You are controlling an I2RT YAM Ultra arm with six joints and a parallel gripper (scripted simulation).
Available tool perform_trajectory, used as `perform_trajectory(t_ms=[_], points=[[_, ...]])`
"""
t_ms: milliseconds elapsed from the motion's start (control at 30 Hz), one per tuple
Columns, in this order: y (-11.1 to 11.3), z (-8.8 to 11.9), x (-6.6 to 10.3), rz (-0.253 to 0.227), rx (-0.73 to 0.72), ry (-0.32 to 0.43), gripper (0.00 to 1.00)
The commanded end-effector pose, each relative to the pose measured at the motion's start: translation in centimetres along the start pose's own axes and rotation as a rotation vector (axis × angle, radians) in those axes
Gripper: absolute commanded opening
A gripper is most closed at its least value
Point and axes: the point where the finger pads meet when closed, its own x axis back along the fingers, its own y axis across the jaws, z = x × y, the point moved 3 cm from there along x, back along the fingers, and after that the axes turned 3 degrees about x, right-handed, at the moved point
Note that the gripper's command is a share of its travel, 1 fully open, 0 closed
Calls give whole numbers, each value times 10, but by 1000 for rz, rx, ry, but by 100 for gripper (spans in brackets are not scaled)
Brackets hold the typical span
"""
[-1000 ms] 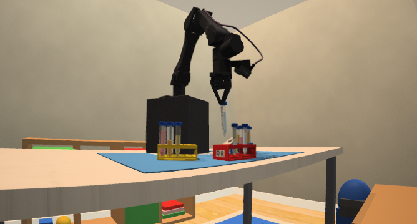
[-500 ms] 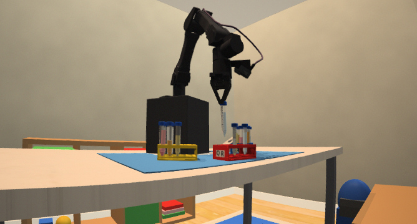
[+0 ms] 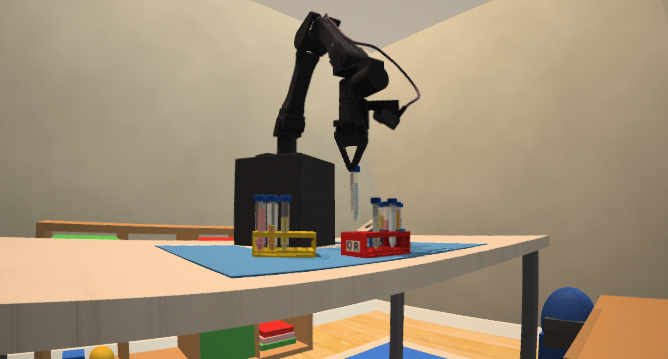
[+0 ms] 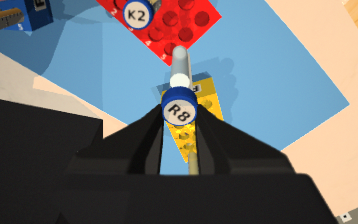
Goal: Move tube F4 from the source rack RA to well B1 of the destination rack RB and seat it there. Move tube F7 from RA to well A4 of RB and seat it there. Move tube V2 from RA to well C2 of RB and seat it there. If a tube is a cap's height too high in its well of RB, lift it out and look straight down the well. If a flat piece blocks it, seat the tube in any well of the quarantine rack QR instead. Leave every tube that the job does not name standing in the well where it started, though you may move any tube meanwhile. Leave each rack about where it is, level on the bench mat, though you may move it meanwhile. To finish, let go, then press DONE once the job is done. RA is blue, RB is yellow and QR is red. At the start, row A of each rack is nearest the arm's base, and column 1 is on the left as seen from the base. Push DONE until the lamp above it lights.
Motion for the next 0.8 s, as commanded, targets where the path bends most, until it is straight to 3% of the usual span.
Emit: perform_trajectory(t_ms=[0, 100, 200, 567, 767], points=[[-10, -16, 19, 51, 6, -51, 0], [-10, -16, 19, 51, 5, -50, 0], [-2, -10, 1, 11, 7, -18, 0], [4, -6, -8, -3, 7, -7, 0], [-2, -11, -5, 15, 7, -21, 0]])
